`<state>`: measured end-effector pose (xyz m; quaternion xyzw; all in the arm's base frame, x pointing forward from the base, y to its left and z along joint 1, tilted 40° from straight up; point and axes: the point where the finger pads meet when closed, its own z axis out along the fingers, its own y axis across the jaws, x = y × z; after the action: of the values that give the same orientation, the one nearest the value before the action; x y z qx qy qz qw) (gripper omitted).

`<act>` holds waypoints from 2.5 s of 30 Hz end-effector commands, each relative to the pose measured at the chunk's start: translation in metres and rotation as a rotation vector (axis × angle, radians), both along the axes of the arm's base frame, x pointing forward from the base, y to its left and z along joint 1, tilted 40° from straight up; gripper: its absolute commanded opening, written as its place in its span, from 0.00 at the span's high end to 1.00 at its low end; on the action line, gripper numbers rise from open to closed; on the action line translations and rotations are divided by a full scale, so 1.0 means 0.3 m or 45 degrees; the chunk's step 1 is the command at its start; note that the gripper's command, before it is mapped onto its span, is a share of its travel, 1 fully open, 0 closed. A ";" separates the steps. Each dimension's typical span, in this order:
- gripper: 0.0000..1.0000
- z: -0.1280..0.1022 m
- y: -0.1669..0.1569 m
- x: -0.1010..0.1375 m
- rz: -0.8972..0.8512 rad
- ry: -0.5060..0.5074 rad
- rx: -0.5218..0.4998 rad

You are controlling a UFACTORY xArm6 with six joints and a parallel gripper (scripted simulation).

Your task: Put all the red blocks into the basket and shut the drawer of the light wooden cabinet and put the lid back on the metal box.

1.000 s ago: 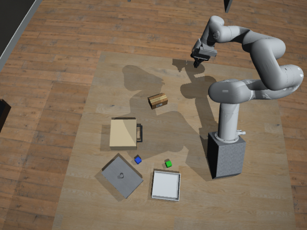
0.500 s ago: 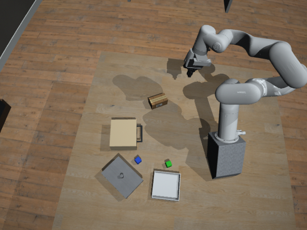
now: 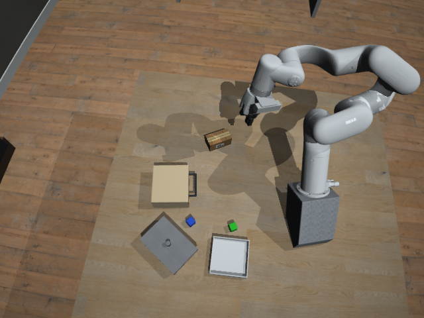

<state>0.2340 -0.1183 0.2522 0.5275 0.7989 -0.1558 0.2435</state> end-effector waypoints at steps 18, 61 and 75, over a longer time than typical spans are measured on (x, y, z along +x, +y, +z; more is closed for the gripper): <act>1.00 -0.281 0.281 0.294 0.273 0.261 -0.122; 1.00 -0.940 0.953 0.960 0.981 0.851 -0.372; 1.00 -1.017 1.030 1.033 1.063 0.920 -0.401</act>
<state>0.5399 0.1861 -0.0522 0.0419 0.9392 -0.3330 0.0727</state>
